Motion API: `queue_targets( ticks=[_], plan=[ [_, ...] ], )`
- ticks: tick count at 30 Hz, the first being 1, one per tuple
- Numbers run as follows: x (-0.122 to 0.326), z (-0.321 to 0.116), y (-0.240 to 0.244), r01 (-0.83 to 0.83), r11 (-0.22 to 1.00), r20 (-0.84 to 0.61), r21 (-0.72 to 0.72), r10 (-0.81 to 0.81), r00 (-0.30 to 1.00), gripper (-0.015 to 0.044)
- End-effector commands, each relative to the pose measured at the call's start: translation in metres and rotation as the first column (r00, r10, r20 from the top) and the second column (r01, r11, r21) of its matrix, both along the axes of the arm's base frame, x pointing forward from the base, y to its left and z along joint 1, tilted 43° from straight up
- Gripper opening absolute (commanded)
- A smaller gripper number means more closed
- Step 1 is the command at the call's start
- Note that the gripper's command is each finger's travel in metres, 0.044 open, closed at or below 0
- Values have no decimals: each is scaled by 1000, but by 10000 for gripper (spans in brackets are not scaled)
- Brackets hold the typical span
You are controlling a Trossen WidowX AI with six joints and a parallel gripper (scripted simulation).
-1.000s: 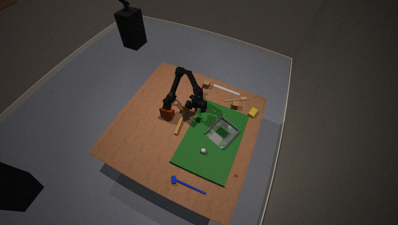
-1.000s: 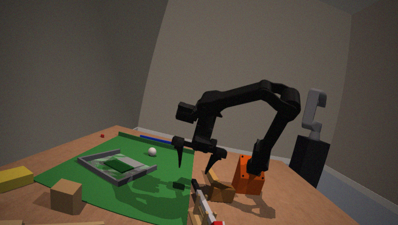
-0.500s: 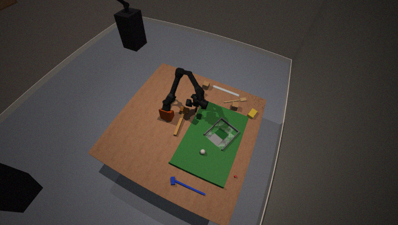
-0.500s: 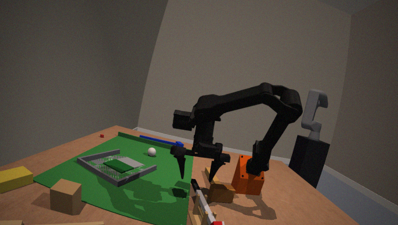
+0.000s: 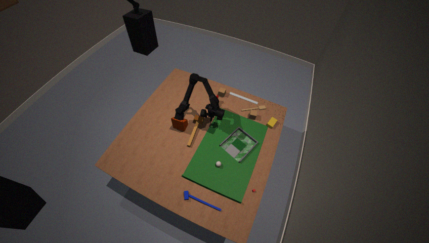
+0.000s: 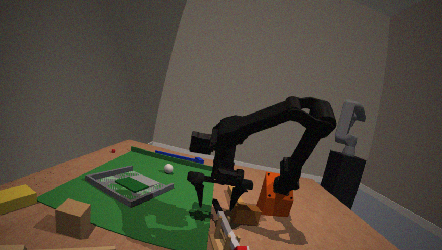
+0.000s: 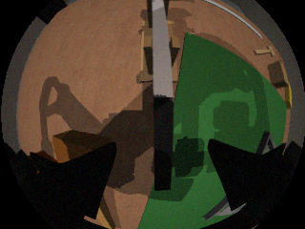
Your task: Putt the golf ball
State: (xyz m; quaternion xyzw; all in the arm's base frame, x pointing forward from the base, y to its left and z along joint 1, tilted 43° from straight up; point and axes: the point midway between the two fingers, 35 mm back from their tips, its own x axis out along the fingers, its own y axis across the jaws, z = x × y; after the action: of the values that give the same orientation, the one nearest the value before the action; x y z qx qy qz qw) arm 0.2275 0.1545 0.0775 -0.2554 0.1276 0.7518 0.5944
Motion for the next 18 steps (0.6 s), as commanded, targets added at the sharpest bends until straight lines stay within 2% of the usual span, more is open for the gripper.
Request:
queue_targets(
  ticks=[1,14,18],
  plan=[
    [-2,-4,3,1,1000,-9,4,-1,1000,440],
    [-4,-17,16,1,1000,-9,5,-1,1000,440],
    [-2,-14,14,0,1000,2,1,0,1000,335]
  ],
)
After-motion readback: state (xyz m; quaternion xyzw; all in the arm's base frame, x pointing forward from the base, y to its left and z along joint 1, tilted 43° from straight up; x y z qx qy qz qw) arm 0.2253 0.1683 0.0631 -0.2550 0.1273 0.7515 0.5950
